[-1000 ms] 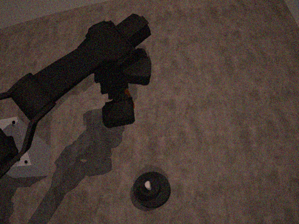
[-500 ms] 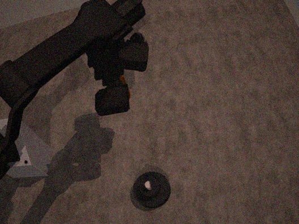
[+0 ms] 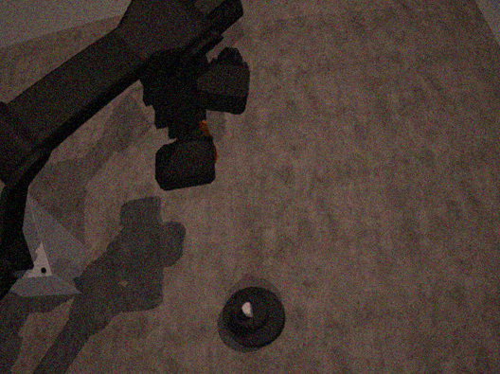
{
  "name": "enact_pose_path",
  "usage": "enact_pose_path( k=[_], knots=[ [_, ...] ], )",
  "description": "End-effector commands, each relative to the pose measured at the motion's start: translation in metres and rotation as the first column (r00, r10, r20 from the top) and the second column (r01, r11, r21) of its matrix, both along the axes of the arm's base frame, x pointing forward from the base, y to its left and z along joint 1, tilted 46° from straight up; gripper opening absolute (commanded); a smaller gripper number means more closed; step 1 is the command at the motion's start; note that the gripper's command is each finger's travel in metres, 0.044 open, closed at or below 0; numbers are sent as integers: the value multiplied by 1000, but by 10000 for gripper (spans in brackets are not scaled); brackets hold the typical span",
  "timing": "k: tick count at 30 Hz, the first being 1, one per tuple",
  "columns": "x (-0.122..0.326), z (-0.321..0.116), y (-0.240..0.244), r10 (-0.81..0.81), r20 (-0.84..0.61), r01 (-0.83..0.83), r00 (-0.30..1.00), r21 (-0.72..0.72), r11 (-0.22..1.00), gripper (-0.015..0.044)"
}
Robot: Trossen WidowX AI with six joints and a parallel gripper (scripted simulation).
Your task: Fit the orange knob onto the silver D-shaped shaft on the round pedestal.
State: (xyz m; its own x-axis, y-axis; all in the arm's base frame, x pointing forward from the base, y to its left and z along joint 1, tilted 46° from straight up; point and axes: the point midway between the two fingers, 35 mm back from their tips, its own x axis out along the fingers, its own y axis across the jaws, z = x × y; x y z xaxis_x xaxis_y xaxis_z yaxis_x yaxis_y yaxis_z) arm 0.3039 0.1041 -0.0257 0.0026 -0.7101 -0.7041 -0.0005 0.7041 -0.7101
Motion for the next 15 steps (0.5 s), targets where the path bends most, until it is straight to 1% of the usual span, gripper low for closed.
enact_pose_path(
  k=[1,15],
  knots=[
    [6,9,-8,6,7,-6,1000,9,1000,0],
    [22,31,-43,11,7,-11,1000,21,1000,0]
  ],
)
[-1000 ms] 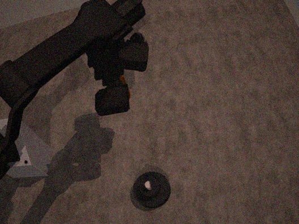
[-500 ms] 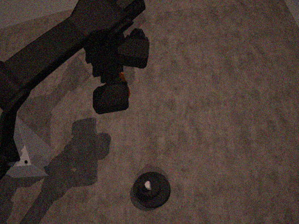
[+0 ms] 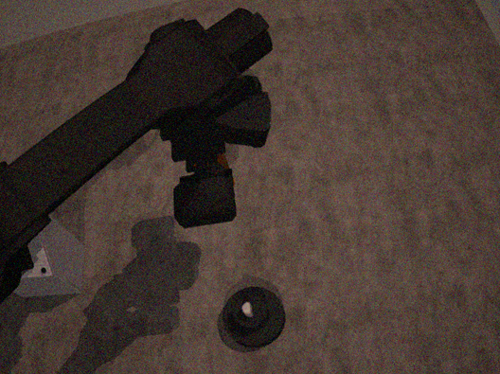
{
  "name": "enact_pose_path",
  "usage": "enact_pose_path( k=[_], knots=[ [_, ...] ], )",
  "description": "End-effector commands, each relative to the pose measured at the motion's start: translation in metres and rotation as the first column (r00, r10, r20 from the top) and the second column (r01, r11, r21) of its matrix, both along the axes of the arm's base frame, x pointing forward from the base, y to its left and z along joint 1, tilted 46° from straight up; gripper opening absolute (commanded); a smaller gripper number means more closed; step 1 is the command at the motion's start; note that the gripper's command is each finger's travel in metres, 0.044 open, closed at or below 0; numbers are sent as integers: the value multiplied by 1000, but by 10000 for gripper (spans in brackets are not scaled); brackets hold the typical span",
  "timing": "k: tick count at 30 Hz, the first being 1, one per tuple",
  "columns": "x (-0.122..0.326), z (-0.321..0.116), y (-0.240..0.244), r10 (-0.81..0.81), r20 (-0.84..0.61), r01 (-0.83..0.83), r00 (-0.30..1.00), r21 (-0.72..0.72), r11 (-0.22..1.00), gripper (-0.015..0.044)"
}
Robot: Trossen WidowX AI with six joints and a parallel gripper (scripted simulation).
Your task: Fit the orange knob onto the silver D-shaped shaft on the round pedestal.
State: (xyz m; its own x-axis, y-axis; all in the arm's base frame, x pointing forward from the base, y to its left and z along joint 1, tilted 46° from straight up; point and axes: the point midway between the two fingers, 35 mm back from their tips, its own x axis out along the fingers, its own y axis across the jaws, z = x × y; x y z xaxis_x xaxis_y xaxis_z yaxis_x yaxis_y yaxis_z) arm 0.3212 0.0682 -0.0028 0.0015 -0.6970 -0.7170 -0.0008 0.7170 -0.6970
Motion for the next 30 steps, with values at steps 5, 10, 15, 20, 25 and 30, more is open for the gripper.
enact_pose_path(
  k=[5,10,15,20,25,30],
  knots=[
    [8,16,-20,12,9,-12,1000,4,1000,0],
    [12,23,-34,13,10,-13,1000,4,1000,0],
    [14,31,-47,13,11,-13,1000,2,1000,0],
    [16,39,-61,13,11,-13,1000,0,1000,0],
    [17,47,-76,12,12,-12,1000,-5,1000,0],
    [17,55,-90,11,12,-11,1000,-10,1000,0]
  ],
)
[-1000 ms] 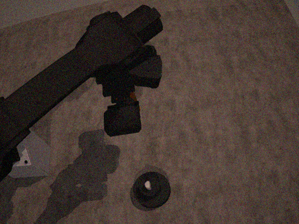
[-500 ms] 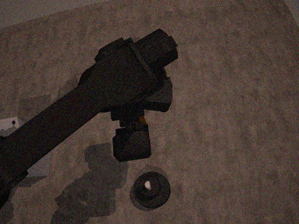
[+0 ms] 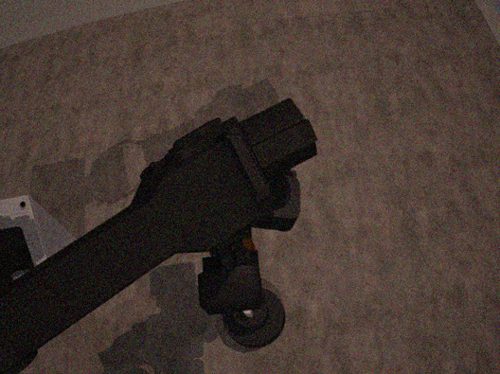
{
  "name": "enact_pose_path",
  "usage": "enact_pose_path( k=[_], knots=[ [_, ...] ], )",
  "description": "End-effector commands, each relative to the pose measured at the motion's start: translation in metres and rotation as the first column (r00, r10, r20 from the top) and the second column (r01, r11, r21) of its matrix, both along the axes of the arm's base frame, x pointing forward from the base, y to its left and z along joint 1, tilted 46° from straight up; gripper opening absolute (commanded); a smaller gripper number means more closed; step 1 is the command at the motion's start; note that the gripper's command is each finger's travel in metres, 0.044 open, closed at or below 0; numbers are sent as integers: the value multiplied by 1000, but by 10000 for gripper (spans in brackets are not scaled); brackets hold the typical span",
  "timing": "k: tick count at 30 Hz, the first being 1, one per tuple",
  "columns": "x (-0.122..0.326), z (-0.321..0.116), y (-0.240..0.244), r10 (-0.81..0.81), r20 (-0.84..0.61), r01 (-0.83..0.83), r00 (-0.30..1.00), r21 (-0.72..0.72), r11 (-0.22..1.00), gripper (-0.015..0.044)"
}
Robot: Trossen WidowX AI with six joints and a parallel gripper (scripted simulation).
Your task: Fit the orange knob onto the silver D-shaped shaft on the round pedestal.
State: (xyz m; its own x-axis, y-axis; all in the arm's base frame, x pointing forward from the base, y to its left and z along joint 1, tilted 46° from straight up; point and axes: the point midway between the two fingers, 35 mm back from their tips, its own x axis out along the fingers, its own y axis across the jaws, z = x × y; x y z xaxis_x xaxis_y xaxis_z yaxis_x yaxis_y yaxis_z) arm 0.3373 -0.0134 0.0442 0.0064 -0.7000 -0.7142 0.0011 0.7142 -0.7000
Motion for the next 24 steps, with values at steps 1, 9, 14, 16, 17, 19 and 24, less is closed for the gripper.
enact_pose_path(
  k=[1,9,14,16,17,19,24],
  knots=[
    [1,9,-11,8,7,-8,1000,-7,1000,0],
    [-1,22,-34,5,7,-5,1000,-19,1000,0],
    [-3,30,-48,2,6,-2,1000,-28,1000,0],
    [-3,31,-49,2,6,-1,1000,-29,1000,0],
    [-3,30,-48,1,6,-1,1000,-29,1000,0],
    [-3,29,-50,1,6,-1,1000,-29,1000,0],
    [-3,21,-59,0,7,0,1000,-30,1000,0]
  ],
)
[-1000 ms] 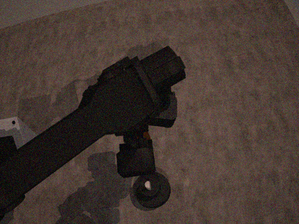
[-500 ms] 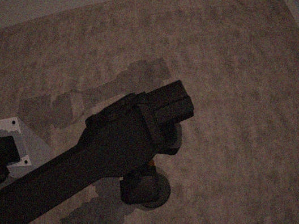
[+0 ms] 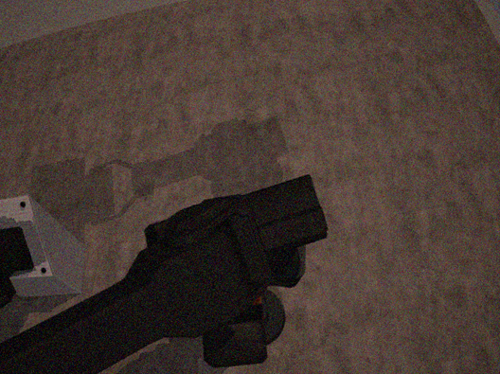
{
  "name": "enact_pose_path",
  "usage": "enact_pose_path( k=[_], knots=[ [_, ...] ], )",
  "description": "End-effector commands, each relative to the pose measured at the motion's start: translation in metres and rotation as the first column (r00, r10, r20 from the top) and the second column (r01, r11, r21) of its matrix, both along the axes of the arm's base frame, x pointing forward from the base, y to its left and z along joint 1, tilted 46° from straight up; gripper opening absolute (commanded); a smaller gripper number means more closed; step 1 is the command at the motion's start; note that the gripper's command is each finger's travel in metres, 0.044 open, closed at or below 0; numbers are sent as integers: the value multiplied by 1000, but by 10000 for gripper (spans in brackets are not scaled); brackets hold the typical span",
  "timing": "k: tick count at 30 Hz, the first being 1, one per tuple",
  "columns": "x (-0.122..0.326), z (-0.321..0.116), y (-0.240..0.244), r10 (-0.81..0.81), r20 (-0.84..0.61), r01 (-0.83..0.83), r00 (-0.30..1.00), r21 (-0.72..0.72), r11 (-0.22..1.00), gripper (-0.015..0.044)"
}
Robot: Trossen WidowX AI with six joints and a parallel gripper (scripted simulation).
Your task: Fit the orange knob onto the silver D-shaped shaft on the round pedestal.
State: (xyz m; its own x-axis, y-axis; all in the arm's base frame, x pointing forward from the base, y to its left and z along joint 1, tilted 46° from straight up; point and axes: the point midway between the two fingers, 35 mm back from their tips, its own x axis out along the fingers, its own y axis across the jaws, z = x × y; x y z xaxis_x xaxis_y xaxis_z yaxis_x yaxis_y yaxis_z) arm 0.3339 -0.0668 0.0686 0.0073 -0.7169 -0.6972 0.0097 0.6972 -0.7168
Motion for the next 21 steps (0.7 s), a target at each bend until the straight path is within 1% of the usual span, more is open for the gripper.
enact_pose_path(
  k=[1,5,21],
  knots=[
    [0,-6,-8,6,1,-6,1000,-6,1000,0],
    [0,-11,-15,5,1,-5,1000,-7,1000,0],
    [3,-7,-12,0,6,0,1000,-6,1000,0]
  ],
)
